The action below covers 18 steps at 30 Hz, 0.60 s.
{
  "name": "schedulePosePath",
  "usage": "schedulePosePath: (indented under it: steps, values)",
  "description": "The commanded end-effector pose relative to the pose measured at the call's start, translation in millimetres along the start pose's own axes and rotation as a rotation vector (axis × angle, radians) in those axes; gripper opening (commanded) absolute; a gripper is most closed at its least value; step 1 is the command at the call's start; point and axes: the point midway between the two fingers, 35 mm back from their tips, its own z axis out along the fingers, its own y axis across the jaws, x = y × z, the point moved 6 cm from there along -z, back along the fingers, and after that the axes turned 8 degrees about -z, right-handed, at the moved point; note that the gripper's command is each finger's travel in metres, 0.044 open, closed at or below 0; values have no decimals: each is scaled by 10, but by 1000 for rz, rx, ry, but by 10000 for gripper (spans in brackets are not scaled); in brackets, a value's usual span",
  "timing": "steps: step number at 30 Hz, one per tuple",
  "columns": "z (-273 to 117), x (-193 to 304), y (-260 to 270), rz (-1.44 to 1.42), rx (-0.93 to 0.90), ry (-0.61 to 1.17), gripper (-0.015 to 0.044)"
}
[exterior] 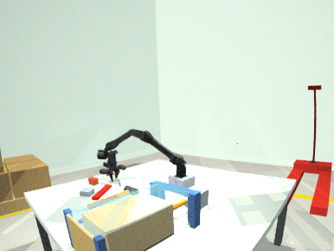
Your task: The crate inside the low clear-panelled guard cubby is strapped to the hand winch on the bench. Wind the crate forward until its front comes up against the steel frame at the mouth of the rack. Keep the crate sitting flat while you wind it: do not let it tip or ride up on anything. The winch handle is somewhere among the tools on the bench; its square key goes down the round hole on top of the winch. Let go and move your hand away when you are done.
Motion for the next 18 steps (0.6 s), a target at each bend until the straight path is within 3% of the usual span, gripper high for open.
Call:
schedulePosePath:
  steps: [1, 8, 18]
  values:
    - [-209, 84, -46, 0, 0, 4, 0]
    - [-1095, 603, -328, 0, 3, 18, 0]
    - [-1184, 676, -366, 0, 3, 20, 0]
